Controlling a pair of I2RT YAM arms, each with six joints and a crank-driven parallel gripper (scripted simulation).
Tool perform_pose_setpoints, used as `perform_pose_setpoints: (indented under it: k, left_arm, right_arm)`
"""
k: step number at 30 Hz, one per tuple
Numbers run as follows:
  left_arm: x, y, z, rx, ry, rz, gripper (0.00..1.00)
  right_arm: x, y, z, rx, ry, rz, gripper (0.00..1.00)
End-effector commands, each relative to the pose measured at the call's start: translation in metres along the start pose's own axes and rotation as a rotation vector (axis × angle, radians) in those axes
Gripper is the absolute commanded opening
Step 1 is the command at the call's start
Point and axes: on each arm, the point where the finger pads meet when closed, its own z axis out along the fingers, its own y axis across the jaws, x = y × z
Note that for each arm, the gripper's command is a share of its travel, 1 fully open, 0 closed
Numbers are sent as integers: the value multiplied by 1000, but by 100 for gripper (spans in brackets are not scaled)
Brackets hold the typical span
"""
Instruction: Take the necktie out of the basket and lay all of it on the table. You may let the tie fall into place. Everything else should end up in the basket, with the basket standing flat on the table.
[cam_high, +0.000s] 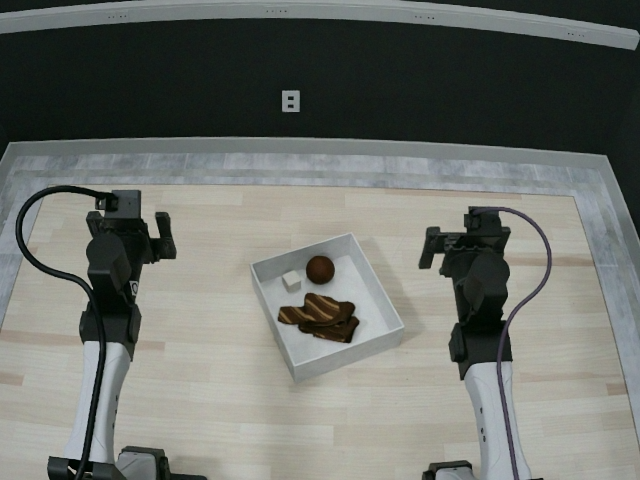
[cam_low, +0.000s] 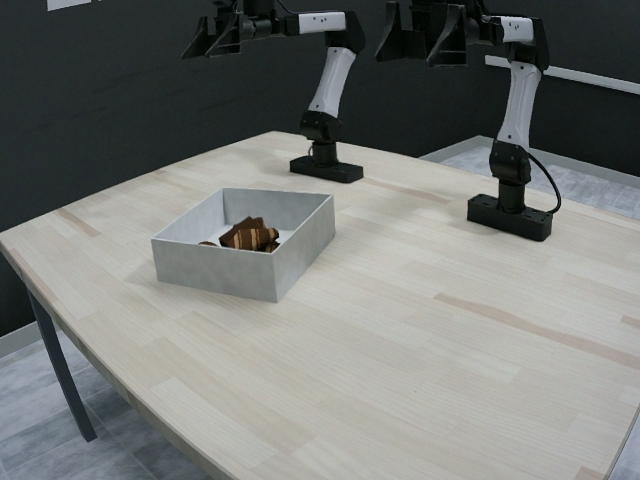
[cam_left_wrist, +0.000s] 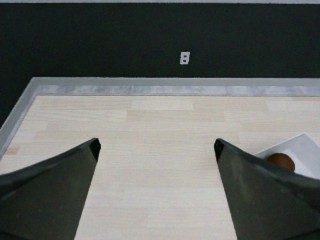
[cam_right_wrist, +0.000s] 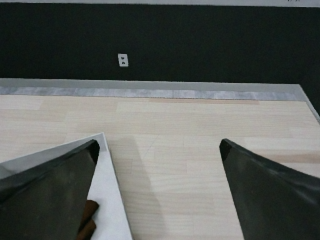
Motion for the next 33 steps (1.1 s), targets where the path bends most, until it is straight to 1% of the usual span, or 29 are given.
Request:
perform_pose_setpoints:
  k: [1, 17, 18, 24, 33]
  left_arm:
    - [-7, 0, -1, 2, -19, -1, 100]
    - [-7, 0, -1, 2, -19, -1, 100]
    - [0, 0, 0, 0, 0, 0, 100]
    - [0, 0, 0, 0, 0, 0, 100]
    - [0, 0, 0, 0, 0, 0, 100]
  right_arm:
    - [-7, 0, -1, -1, -19, 0, 100]
    - [-7, 0, -1, -1, -19, 0, 100]
    - [0, 0, 0, 0, 1, 0, 100]
    - [3, 3, 1, 2, 27, 2, 98]
    - [14, 13, 4, 9, 117, 10, 97]
